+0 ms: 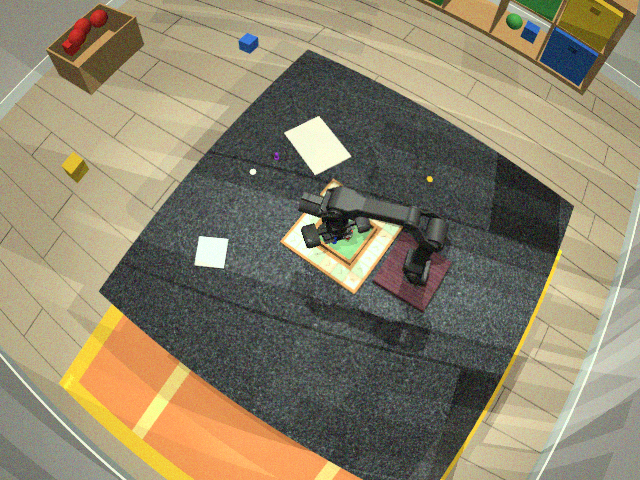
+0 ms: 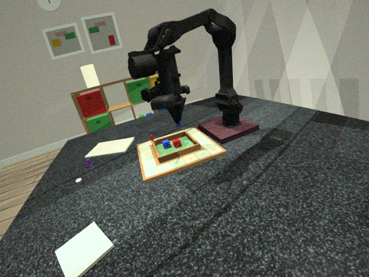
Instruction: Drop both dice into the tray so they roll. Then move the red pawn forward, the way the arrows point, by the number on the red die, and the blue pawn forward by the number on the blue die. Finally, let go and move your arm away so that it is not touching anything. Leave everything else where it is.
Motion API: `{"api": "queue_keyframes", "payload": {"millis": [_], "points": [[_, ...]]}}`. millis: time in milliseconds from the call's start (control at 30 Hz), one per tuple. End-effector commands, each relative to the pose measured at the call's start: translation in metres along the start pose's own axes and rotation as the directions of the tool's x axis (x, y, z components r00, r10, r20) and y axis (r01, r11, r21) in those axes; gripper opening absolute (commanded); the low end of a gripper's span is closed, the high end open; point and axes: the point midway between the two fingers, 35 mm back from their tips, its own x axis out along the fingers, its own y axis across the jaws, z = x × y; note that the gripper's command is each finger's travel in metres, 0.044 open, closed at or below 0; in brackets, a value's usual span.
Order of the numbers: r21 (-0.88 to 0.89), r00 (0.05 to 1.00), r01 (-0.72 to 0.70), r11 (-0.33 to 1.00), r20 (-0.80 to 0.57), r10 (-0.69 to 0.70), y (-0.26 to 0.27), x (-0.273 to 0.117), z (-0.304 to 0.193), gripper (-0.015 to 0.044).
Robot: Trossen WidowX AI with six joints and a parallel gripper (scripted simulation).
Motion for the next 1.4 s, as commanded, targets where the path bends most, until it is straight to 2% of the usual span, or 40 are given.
{"api": "queue_keyframes", "payload": {"millis": [0, 933, 1167, 1367], "points": [[-0.005, 1.000, 0.004, 1.000, -0.005, -0.004, -0.016, 0.008, -0.005, 0.0000], [-0.004, 1.000, 0.012, 1.000, -0.009, -0.012, -0.105, 0.063, -0.044, 0.0000], [-0.004, 1.000, 0.012, 1.000, -0.009, -0.012, -0.107, 0.068, -0.045, 0.0000], [-0.004, 1.000, 0.012, 1.000, -0.009, -0.012, -0.107, 0.090, -0.045, 0.0000]]}}
